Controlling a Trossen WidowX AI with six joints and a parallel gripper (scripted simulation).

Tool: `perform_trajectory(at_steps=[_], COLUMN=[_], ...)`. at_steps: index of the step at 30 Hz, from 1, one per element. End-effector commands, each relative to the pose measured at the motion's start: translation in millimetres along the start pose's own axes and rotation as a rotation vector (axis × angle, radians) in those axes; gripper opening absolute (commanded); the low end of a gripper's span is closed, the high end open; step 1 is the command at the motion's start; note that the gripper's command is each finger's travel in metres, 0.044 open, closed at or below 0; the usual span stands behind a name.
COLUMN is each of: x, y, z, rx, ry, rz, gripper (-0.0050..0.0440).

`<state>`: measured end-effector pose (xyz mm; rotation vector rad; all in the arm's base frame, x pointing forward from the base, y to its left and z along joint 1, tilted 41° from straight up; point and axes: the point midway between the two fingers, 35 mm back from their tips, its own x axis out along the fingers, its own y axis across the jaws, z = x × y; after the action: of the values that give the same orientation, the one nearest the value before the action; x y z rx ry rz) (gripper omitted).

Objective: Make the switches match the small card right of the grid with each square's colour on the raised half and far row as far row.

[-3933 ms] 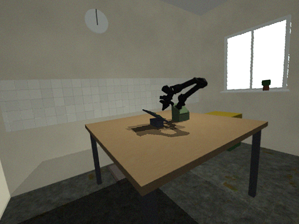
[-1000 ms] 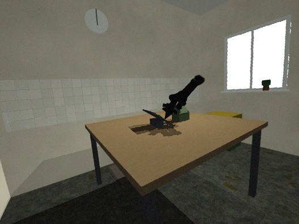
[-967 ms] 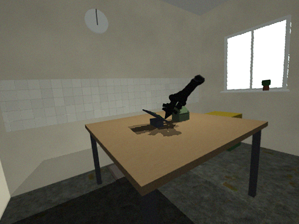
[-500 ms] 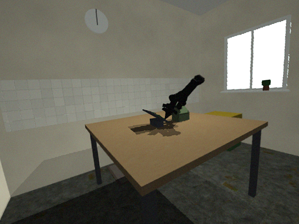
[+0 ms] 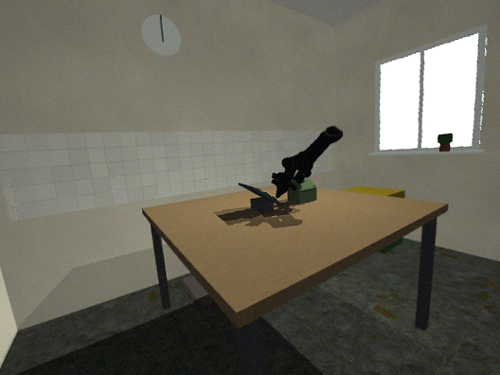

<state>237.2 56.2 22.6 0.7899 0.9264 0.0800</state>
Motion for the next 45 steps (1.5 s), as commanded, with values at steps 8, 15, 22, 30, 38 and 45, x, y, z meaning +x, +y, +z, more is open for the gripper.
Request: perform_trajectory(at_steps=[8,15,22,30,38,45], x=[-55,-56,-56,-38,-22,-12], y=[2,-10,-64,-76,-73,-73], z=[4,5,5,1,2,2], rx=[-0.003,-0.007,-0.006,0.005,-0.002,-0.002], ry=[0.006,0.014,0.017,0.007,-0.02,-0.02], rz=[0.01,-0.002,0.0,0.005,0.011,0.012], gripper=[0.0,0.0,0.0,0.0,0.0,0.0])
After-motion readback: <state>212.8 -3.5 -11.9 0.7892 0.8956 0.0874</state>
